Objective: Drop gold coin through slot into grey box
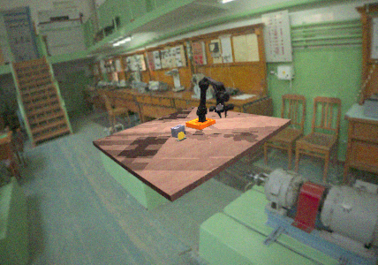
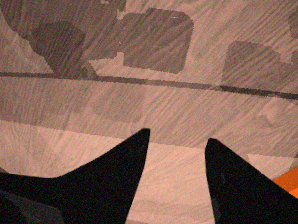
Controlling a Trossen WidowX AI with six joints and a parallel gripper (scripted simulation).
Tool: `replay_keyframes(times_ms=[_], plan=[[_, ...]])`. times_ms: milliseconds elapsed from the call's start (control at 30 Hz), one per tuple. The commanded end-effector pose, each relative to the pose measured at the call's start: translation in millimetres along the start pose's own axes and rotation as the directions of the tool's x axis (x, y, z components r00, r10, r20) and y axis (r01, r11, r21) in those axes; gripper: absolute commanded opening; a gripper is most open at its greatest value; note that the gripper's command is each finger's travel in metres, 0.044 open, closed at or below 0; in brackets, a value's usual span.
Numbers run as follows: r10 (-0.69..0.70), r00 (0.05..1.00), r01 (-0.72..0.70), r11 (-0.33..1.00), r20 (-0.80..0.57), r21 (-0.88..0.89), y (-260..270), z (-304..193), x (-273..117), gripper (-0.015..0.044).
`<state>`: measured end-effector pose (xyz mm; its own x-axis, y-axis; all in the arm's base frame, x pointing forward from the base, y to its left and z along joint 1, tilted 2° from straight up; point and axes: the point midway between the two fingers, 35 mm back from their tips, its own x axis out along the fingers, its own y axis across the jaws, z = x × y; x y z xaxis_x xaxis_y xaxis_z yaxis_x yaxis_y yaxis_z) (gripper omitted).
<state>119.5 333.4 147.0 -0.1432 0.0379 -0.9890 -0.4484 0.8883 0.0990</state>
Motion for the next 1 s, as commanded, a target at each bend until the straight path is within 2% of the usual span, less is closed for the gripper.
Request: replay_keyframes(times_ms=[0, 300, 567, 800, 967], plan=[[-0.004, 0.999, 0.003, 0.999, 0.034, 0.036, -33, 27, -7, 0.0161], [-0.028, 0.994, -0.002, 0.959, 0.104, 0.283, -172, 97, -22, 0.0161], [-0.078, 0.988, 0.002, 0.870, 0.134, 0.492, -314, 100, -30, 0.0161], [-0.083, 0.987, 0.002, 0.861, 0.135, 0.509, -327, 97, -29, 0.0161], [-0.083, 0.987, 0.002, 0.861, 0.135, 0.509, -329, 99, 4, 0.0161]])
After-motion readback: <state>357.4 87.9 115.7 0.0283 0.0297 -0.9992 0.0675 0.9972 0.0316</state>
